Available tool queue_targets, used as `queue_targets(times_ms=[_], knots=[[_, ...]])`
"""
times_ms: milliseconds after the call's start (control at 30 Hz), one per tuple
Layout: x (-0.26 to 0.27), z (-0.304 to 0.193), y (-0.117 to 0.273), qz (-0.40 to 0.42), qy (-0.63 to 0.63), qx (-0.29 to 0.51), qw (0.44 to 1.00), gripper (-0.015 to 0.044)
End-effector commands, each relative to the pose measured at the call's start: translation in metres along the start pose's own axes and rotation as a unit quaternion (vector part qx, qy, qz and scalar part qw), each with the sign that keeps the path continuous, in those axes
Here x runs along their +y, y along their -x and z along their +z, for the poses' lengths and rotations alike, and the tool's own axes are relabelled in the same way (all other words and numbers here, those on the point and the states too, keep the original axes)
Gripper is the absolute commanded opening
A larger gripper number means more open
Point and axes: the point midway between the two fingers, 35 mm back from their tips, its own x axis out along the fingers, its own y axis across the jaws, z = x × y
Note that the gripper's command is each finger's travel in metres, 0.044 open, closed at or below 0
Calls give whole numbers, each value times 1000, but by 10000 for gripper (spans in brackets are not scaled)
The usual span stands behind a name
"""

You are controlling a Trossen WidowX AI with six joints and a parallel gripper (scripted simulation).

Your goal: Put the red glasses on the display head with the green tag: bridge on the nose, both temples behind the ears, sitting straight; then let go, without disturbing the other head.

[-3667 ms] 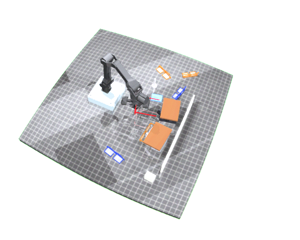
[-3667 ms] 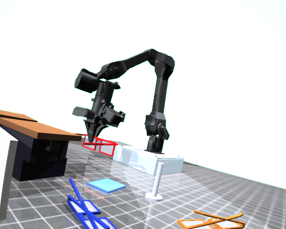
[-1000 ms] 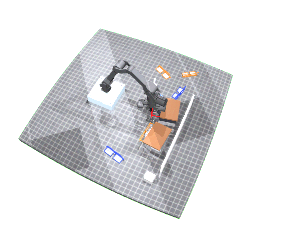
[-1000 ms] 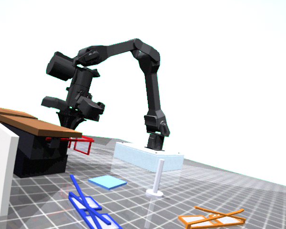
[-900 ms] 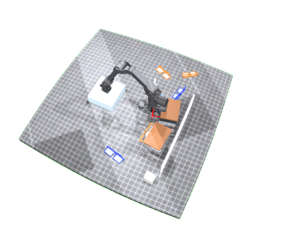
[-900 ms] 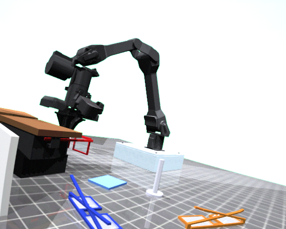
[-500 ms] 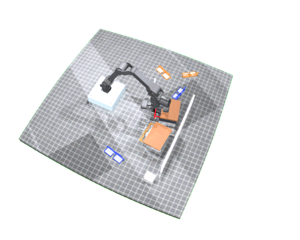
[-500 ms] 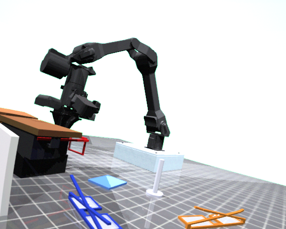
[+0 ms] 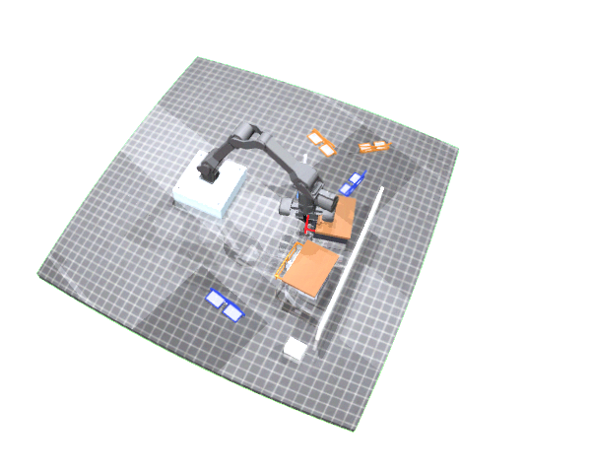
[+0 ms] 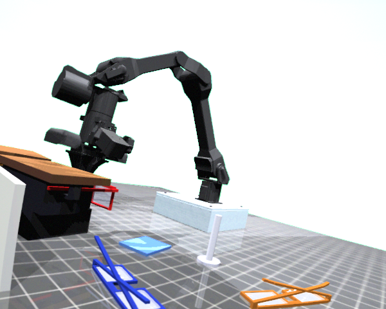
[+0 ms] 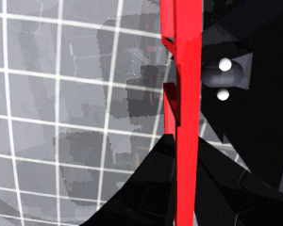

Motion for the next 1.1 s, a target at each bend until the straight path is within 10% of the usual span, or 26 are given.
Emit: queue_targets(times_ms=[0, 1067], knots=[[0, -1, -1, 0, -1, 2, 1000, 0], [-1, -1, -6, 0, -1, 2, 1000, 0]])
